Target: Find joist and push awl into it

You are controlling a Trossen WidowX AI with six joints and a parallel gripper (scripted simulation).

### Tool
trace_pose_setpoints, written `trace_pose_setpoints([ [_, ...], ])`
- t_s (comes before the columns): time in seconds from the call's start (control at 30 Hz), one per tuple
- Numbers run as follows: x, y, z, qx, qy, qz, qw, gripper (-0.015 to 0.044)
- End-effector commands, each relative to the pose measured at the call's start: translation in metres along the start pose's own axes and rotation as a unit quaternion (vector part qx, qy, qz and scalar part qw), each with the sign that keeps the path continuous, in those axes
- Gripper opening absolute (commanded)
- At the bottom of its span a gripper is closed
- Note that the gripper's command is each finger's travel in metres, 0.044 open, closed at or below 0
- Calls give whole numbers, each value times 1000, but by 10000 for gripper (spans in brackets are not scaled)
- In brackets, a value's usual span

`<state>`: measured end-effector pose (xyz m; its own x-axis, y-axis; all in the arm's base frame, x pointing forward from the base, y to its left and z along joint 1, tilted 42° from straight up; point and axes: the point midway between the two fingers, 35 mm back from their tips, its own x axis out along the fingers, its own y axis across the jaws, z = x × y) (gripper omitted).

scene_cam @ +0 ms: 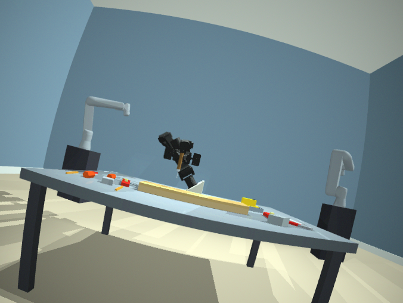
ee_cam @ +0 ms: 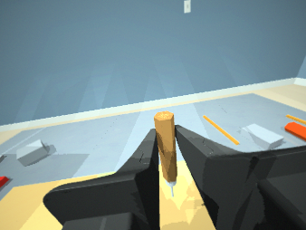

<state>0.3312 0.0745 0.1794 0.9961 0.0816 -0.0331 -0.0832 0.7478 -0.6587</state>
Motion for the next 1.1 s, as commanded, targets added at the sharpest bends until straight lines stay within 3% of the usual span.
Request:
trace_pose_setpoints([
  [0.0, 0, 2, -2, -2, -2, 4, 1000, 0],
  [1.07, 3, 2, -21, -2, -2, 4, 1000, 0],
])
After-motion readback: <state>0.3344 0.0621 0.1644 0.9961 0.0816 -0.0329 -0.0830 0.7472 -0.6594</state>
